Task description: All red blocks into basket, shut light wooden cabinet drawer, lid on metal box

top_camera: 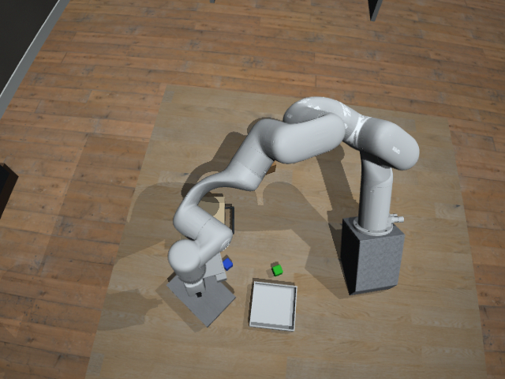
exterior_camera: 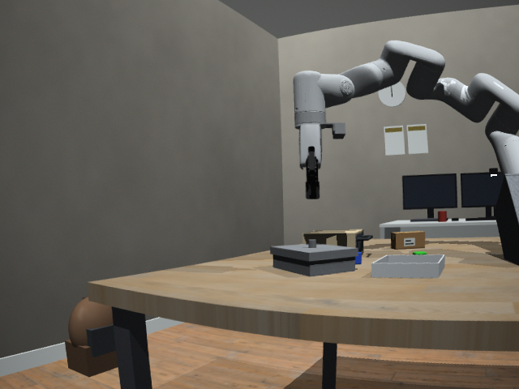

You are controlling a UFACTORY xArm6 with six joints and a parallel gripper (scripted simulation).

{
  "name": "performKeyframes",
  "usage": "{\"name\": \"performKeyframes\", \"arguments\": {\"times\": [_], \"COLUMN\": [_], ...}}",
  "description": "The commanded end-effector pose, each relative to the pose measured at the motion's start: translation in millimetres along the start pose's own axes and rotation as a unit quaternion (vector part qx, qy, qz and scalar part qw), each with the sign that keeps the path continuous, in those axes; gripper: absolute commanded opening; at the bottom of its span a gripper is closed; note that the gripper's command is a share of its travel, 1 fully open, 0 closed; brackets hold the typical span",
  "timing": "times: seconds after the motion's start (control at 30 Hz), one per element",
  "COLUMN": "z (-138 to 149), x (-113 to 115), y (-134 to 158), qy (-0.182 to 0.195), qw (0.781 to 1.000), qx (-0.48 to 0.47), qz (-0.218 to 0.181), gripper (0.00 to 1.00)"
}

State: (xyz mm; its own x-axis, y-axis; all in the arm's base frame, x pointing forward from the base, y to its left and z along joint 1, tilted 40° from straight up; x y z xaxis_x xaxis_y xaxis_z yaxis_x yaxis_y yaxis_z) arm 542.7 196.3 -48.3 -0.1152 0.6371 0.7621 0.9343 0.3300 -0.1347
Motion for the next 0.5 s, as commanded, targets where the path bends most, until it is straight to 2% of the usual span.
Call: {"name": "performKeyframes", "arguments": {"times": [0.0, 0.1, 0.17, 0.2, 0.3, 0.47], "z": [-0.2, -0.2, -0.2, -0.2, -0.1, 0.0], "x": [2.4, 2.4, 2.4, 2.4, 2.4, 2.4], "y": [1.5, 1.6, 1.6, 1.6, 1.7, 1.7], "qy": [0.004, 0.003, 0.003, 0.004, 0.001, -0.001], "qw": [0.990, 0.976, 0.976, 0.955, 0.935, 0.877], "qx": [0.138, 0.219, 0.219, 0.297, 0.355, 0.481], "qz": [0.001, -0.001, -0.001, 0.000, -0.002, -0.005], "gripper": [0.00, 0.00, 0.00, 0.00, 0.00, 0.00]}}
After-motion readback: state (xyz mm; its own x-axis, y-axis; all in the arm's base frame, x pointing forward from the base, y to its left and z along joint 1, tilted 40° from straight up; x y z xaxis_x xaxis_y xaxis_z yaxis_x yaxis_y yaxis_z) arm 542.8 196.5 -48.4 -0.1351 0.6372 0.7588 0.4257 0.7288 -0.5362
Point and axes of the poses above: the point where the finger pads meet when closed, its own x axis back along the fingers, its own z axis across the jaws, y = z × x, the point moved 1 cm from there along x, back along the fingers, and after that the axes turned 4 degrees about x, right-handed, at the moved point
